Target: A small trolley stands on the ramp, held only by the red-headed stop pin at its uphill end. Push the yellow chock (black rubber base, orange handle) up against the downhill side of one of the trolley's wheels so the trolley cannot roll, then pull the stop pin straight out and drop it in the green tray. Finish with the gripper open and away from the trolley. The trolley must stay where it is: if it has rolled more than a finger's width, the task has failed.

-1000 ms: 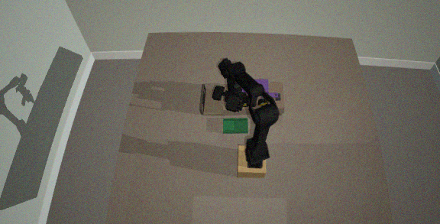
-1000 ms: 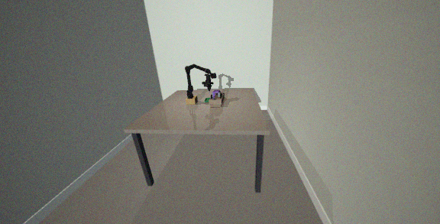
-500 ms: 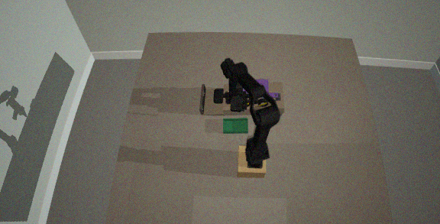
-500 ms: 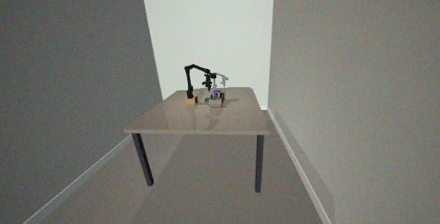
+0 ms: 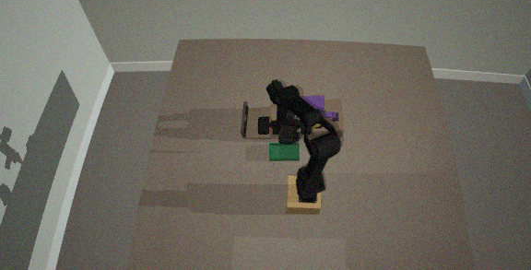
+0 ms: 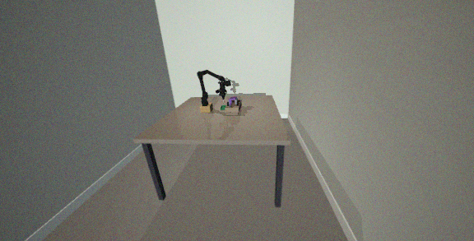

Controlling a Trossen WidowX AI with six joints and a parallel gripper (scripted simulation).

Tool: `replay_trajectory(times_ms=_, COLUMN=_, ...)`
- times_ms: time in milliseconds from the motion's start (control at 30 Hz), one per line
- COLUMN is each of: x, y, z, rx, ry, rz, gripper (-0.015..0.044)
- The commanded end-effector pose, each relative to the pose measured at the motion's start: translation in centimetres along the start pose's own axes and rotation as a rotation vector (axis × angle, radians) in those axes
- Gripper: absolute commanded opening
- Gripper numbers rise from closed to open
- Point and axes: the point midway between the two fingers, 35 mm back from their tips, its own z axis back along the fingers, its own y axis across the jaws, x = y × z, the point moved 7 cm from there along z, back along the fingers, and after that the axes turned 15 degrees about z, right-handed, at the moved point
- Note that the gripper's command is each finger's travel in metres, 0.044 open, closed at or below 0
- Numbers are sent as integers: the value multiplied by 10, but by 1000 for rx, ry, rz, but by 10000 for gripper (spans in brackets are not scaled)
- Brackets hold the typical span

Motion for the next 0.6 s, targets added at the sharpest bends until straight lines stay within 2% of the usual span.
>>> replay_trajectory(times_ms=0, x=3, y=3, z=-8, rx=-60, ry=11, rz=3, gripper=0)
replay_trajectory(times_ms=167, x=1, y=3, z=-25, rx=-142, ry=36, rz=4, gripper=0)
replay_trajectory(times_ms=567, x=-2, y=-13, z=-59, rx=-150, ry=38, rz=4, gripper=0)
